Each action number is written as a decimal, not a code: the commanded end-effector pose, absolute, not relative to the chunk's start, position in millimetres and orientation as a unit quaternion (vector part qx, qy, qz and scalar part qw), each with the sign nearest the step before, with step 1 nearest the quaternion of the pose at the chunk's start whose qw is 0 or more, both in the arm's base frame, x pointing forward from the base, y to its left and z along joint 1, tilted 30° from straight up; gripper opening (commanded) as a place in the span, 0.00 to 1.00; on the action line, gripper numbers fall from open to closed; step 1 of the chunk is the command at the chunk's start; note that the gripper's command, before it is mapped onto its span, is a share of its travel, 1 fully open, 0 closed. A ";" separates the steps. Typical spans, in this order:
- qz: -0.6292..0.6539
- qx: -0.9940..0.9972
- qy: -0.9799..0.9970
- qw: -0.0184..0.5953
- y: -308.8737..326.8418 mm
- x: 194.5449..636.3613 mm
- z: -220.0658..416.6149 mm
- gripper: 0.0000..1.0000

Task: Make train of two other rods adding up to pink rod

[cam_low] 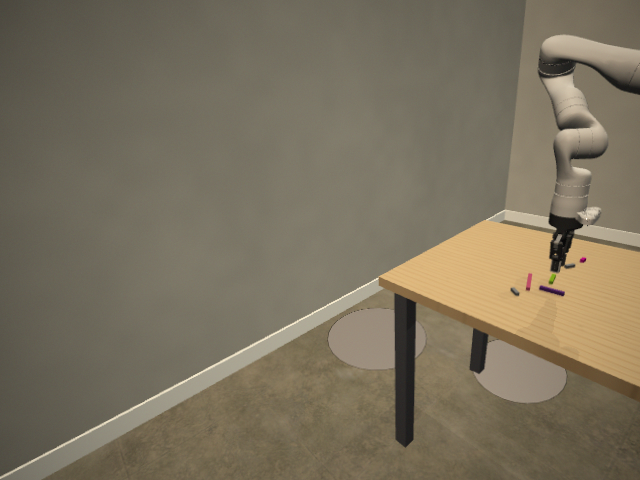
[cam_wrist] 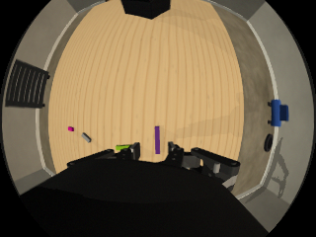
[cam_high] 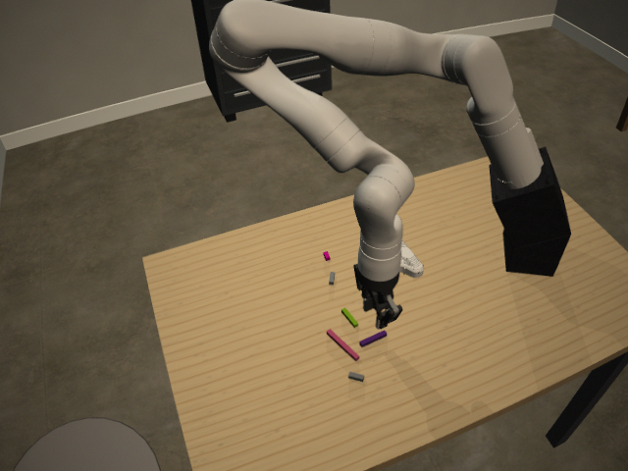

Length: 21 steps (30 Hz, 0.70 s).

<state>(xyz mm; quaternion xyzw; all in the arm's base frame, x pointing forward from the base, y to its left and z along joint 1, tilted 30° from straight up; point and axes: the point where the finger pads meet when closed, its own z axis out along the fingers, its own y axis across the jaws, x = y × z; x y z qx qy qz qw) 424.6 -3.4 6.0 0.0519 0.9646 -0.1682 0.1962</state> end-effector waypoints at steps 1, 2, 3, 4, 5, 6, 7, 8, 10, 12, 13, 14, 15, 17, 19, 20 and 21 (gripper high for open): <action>-0.168 0.054 0.964 0.198 -1.8 426.1 5.8 0.24; -0.168 0.054 0.964 0.198 -1.8 426.1 5.8 0.24; -0.168 0.054 0.964 0.198 -1.8 426.1 5.8 0.24; -0.168 0.054 0.964 0.198 -1.8 426.1 5.8 0.24; -0.168 0.054 0.964 0.198 -1.8 426.1 5.8 0.24; -0.168 0.054 0.964 0.198 -1.8 426.1 5.8 0.24; -0.168 0.054 0.964 0.198 -1.8 426.1 5.8 0.24; -0.168 0.054 0.964 0.198 -1.8 426.1 5.8 0.24; -0.168 0.054 0.964 0.198 -1.8 426.2 5.7 0.24; -0.168 0.054 0.964 0.198 -1.9 426.3 5.4 0.24; -0.168 0.054 0.964 0.198 -2.0 426.4 5.3 0.24; -0.168 0.054 0.964 0.198 -2.0 426.4 5.3 0.24; -0.168 0.054 0.964 0.198 -2.0 426.4 5.3 0.24; -0.169 0.054 0.964 0.198 -2.2 426.6 4.7 0.24; -0.169 0.054 0.964 0.198 -2.5 427.0 3.9 0.24; -0.170 0.054 0.964 0.198 -2.7 427.2 3.4 0.24; -0.170 0.054 0.964 0.198 -2.9 427.5 2.9 0.24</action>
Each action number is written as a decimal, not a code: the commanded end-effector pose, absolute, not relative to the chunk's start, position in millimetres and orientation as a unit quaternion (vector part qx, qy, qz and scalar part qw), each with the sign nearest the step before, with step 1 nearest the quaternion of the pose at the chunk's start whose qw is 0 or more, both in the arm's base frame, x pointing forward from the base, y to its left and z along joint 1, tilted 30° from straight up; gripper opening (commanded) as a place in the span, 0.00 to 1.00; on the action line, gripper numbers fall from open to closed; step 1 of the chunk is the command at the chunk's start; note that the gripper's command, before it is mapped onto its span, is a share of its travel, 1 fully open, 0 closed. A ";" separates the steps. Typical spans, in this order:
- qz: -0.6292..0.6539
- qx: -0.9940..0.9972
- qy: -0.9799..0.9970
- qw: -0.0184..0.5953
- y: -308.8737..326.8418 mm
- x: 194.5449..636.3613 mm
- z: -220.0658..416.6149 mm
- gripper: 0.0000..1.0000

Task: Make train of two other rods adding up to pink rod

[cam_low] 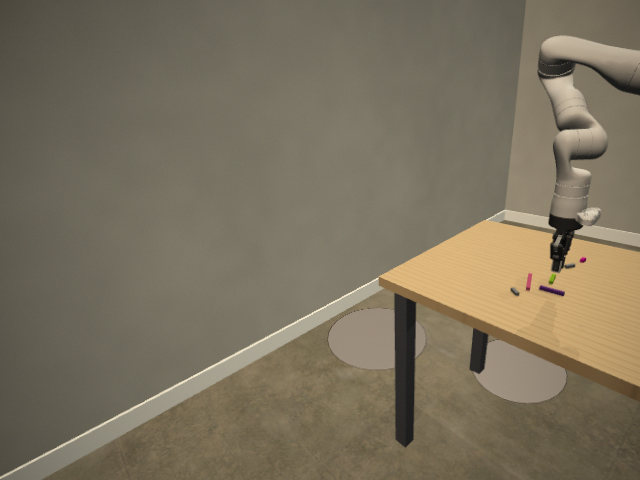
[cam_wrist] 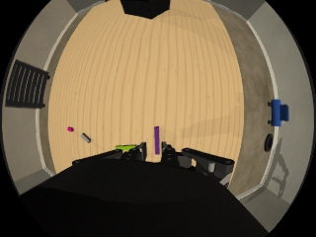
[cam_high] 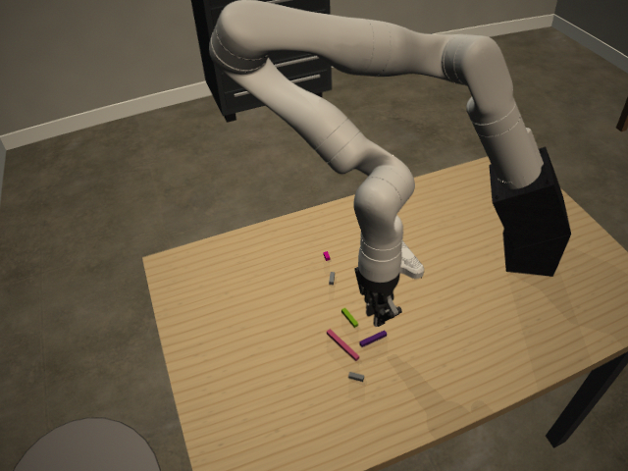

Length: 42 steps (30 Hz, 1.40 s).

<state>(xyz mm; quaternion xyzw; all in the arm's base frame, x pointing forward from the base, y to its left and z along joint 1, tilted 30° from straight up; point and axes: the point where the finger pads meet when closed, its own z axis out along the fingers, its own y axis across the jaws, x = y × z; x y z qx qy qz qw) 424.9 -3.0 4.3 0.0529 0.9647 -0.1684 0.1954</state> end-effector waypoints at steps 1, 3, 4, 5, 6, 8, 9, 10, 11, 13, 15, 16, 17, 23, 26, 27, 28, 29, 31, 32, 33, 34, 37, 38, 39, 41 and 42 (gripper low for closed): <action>-0.171 0.054 0.964 0.198 -3.2 427.7 2.2 0.24; -0.171 0.054 0.964 0.198 -3.7 428.4 0.8 0.24; -0.171 0.054 0.964 0.198 -4.1 428.7 0.1 0.24; -0.171 0.054 0.964 0.198 -4.4 429.1 -0.8 0.24; -0.171 0.054 0.964 0.198 -4.7 429.5 -1.7 0.24; -0.171 0.054 0.964 0.198 -5.5 430.4 -3.6 0.24; -0.171 0.054 0.964 0.198 -6.0 430.8 -4.7 0.24; -0.171 0.054 0.964 0.198 -6.0 430.8 -4.7 0.24; -0.171 0.054 0.964 0.198 -6.0 430.8 -4.7 0.24; -0.171 0.054 0.964 0.198 -6.9 431.9 -7.0 0.24; -0.171 0.054 0.964 0.198 -7.9 432.9 -9.4 0.24; -0.171 0.054 0.964 0.198 -8.4 433.5 -10.7 0.24; -0.171 0.054 0.964 0.198 -8.9 434.1 -12.0 0.24; -0.171 0.054 0.964 0.198 -12.2 437.8 -20.2 0.24; -0.171 0.054 0.964 0.198 -13.8 439.6 -24.3 0.24; -0.171 0.054 0.964 0.198 -13.8 439.6 -24.3 0.24; -0.171 0.054 0.964 0.198 -13.8 439.6 -24.3 0.24; -0.171 0.054 0.964 0.198 -14.3 440.2 -25.6 0.24; -0.171 0.054 0.964 0.198 -15.3 441.3 -28.1 0.24; -0.171 0.054 0.964 0.198 -15.8 441.8 -29.2 0.24; -0.171 0.054 0.964 0.198 -16.2 442.3 -30.4 0.24; -0.171 0.054 0.964 0.198 -16.7 442.8 -31.4 0.24; -0.171 0.054 0.964 0.198 -17.8 444.0 -34.2 0.24; -0.171 0.054 0.964 0.198 -18.0 444.5 -34.8 0.24; -0.171 0.054 0.964 0.198 -18.1 445.0 -35.2 0.24; -0.171 0.055 0.964 0.199 -18.3 445.9 -35.9 0.24; -0.170 0.055 0.964 0.199 -18.4 446.3 -36.2 0.24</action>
